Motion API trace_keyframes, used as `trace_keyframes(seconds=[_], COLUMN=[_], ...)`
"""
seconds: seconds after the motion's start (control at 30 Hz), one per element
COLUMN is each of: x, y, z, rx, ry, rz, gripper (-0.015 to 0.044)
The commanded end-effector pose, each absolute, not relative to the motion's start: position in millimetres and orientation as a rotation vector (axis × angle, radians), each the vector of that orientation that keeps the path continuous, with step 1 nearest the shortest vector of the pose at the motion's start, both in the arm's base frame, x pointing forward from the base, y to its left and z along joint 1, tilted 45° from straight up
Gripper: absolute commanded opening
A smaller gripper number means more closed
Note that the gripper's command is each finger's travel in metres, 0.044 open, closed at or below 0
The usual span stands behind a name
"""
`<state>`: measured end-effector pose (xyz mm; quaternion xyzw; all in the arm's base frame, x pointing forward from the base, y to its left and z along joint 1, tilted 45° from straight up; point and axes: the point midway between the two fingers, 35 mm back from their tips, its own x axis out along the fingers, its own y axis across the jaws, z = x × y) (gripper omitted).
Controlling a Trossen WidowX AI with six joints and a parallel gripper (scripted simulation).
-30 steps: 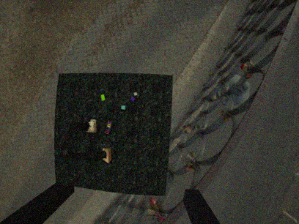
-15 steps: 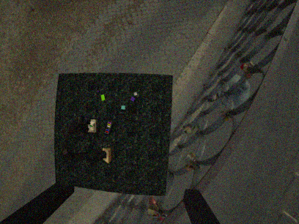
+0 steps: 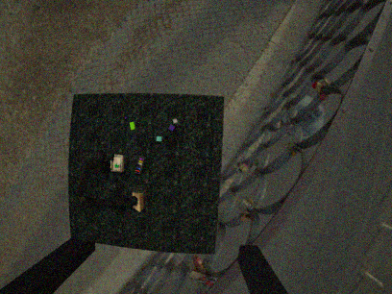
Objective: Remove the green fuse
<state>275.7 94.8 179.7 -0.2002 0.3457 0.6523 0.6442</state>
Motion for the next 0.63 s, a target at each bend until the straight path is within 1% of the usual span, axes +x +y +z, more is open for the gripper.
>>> trace_keyframes(seconds=[0.0,0.6], x=[277.2,275.7], y=[93.1,94.5], z=[179.9,179.8], rx=[-0.462,-0.455], ry=[0.79,0.787], rz=[1.486,1.485], gripper=[0.033,0.033])
